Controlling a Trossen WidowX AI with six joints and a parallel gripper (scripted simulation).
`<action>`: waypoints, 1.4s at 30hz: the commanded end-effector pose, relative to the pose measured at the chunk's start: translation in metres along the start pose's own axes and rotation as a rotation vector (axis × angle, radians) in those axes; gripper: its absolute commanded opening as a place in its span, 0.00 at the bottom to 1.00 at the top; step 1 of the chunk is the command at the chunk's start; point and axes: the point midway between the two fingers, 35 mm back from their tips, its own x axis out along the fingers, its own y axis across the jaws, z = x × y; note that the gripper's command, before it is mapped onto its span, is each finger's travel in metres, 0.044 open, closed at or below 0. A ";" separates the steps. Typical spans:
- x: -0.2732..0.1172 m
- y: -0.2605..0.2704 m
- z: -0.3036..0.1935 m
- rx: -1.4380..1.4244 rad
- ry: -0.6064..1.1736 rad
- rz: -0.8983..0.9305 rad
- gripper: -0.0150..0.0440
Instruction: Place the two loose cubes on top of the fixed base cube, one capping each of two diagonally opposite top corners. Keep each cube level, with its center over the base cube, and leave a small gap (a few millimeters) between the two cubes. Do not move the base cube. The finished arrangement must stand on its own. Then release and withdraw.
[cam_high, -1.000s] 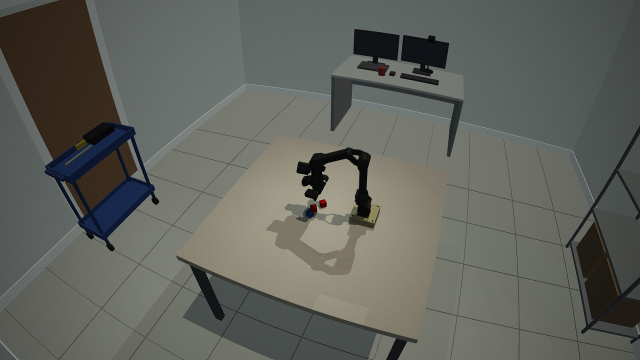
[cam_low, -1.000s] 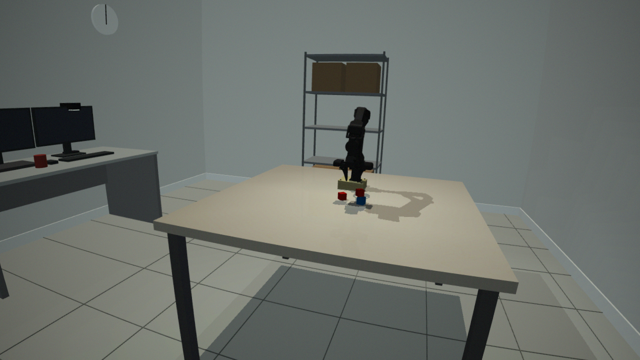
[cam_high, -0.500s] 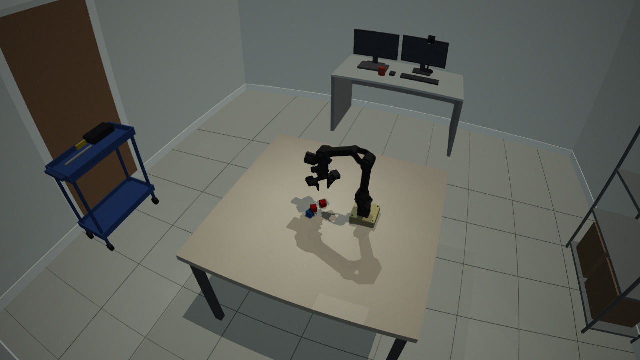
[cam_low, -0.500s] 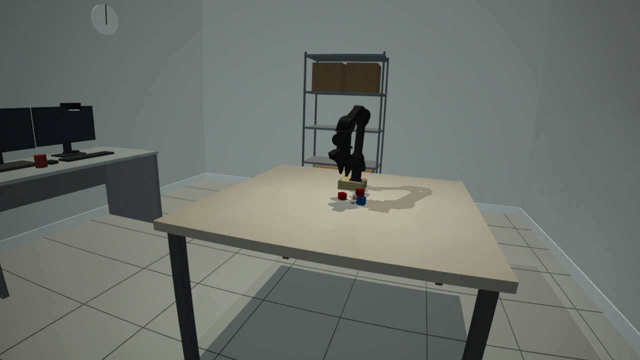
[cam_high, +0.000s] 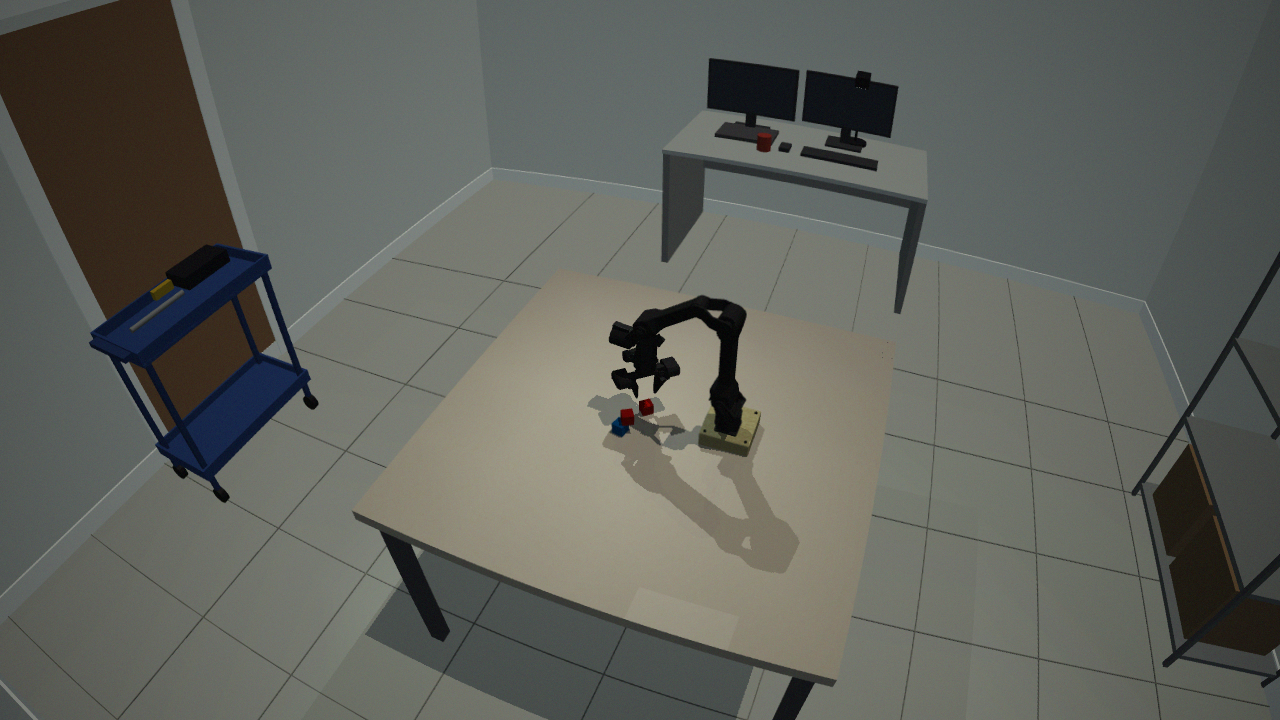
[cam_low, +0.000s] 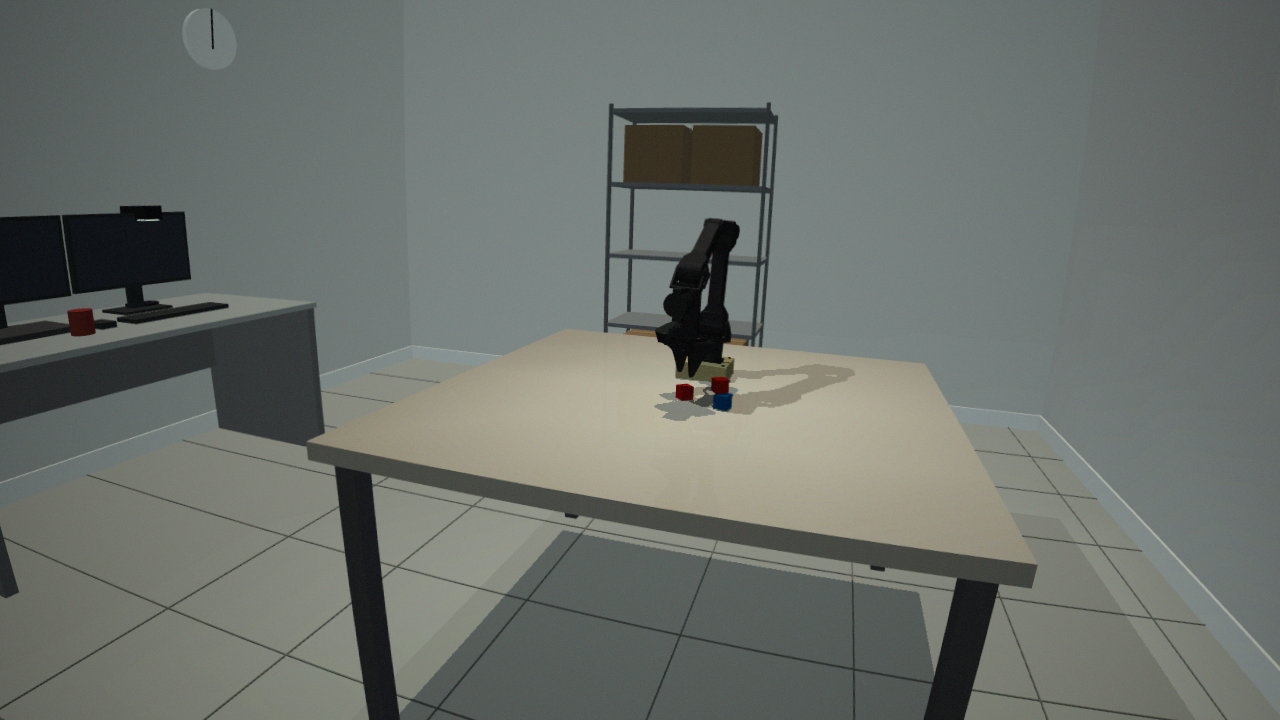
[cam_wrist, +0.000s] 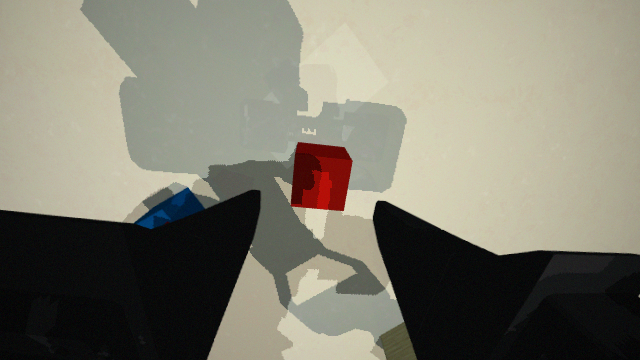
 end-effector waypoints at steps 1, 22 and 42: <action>0.012 -0.002 -0.002 0.005 0.009 -0.010 0.70; 0.042 -0.002 -0.002 0.005 0.009 -0.011 0.70; 0.034 0.000 0.000 0.005 0.009 -0.010 0.43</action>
